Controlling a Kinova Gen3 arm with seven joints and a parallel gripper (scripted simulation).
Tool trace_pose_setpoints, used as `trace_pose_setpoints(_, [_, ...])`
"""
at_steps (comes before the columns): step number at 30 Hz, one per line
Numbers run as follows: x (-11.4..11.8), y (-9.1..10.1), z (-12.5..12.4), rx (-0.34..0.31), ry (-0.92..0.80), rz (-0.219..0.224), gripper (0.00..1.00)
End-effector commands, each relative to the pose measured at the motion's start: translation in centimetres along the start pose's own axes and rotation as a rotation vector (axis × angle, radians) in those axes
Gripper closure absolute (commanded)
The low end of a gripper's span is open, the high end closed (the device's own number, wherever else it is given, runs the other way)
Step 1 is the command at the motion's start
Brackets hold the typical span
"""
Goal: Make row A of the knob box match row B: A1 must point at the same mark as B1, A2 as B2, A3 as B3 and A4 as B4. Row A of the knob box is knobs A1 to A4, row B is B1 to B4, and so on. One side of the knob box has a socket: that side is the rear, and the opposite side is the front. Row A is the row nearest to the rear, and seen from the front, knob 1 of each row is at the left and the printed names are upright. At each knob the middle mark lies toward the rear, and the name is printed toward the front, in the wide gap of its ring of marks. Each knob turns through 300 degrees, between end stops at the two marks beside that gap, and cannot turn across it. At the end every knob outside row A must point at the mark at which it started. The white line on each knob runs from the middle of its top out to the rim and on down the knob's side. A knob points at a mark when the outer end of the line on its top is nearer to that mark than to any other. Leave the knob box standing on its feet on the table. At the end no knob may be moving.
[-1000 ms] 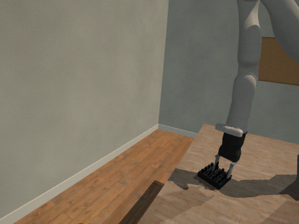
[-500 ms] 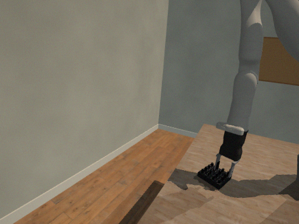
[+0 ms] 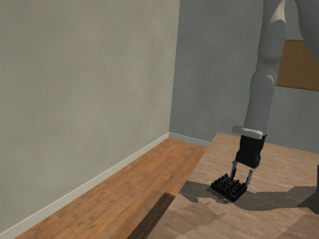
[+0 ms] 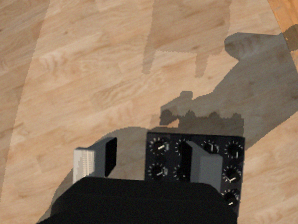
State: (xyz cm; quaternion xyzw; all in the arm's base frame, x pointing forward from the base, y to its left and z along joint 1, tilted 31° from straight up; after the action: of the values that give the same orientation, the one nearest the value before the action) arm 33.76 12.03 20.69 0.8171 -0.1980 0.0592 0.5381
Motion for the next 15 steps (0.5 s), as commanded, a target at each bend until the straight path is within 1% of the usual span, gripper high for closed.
trace_pose_setpoints(1, [0.6,0.8,0.5,-0.007,-0.012,0.019,0.00])
trace_pose_setpoints(5, [0.6,1.2,0.5,-0.007,-0.012,0.019,0.00])
trace_pose_setpoints(15, [0.6,3.4,0.5,-0.007,-0.012,0.019,0.00])
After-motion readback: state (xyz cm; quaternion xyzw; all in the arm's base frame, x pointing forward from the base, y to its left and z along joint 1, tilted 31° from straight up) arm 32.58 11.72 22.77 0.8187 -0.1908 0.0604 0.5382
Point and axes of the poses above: the point where the finger pads meet when closed, its own y axis back along the fingers, its own x axis across the jaws, z = x × y, the point moved 7 cm from there along y, back along the fingers, and after that the axes turned 14 degrees about y, right-handed, at the moved point
